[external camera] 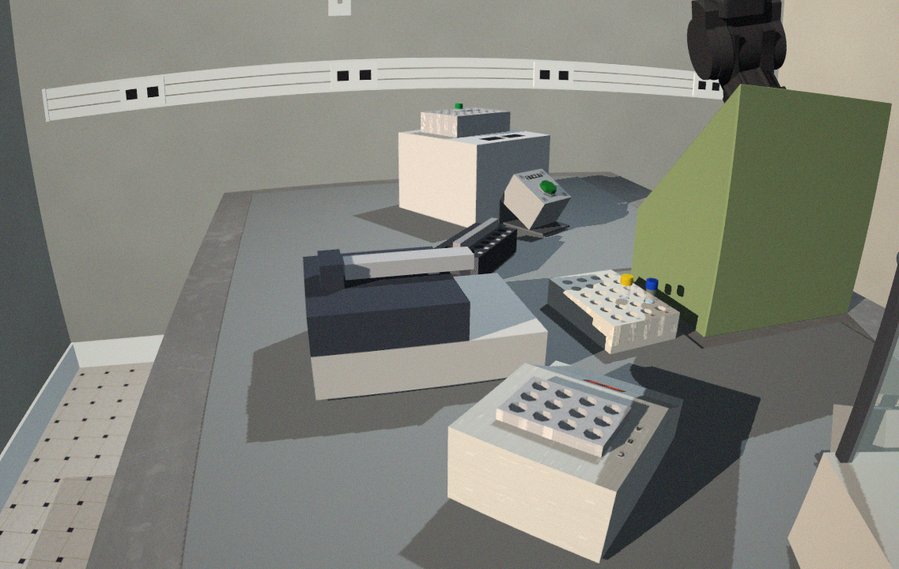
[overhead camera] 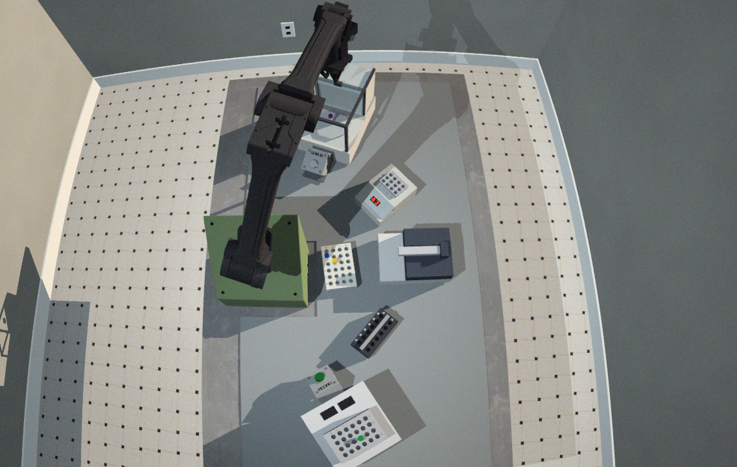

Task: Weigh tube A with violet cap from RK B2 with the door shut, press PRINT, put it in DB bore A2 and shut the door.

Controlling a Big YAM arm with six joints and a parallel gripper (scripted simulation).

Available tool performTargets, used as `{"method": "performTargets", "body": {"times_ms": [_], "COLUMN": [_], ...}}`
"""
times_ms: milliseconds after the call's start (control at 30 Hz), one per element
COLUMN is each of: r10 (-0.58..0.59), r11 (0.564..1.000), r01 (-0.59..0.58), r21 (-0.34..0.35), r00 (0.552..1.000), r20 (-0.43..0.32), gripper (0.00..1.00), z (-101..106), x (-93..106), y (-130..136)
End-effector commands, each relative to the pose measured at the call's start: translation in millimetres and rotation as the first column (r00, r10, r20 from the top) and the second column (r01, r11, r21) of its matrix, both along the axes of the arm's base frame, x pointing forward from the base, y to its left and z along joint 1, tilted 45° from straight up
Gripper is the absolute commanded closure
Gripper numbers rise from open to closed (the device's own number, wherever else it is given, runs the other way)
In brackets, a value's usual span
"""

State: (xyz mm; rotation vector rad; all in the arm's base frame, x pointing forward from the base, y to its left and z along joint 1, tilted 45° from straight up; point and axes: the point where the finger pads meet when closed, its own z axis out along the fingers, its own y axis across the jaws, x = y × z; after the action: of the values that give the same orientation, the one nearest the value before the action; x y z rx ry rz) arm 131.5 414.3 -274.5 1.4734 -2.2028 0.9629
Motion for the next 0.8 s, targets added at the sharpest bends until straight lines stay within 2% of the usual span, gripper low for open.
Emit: {"method": "performTargets", "body": {"times_ms": [0, 67, 167, 267, 533, 567, 667, 733, 767], "r10": [-0.134, -0.188, -0.211, -0.272, -0.445, -0.471, -0.527, -0.527, -0.543], "r11": [0.991, 0.982, 0.977, 0.962, 0.895, 0.882, 0.848, 0.848, 0.837], "r01": [0.130, 0.181, 0.202, 0.257, 0.412, 0.435, 0.482, 0.482, 0.494], "r21": [0.045, 0.058, 0.065, 0.090, 0.170, 0.183, 0.222, 0.222, 0.235], "r00": [0.983, 0.968, 0.959, 0.930, 0.806, 0.783, 0.720, 0.720, 0.698], "r20": [0.124, 0.168, 0.189, 0.249, 0.389, 0.406, 0.452, 0.452, 0.466], "gripper": [0.70, 0.70, 0.70, 0.70, 0.70, 0.70, 0.70, 0.70, 0.70], "z": [-1, -5, -5, -5, -10, -14, -14, -14, -14], "x": [8.6, 13.2, 12.3, 7.2, 11.3, 16.0, 14.3, 14.3, 12.5], "y": [19, 22, 22, 24, 28, 31, 32, 32, 32]}}
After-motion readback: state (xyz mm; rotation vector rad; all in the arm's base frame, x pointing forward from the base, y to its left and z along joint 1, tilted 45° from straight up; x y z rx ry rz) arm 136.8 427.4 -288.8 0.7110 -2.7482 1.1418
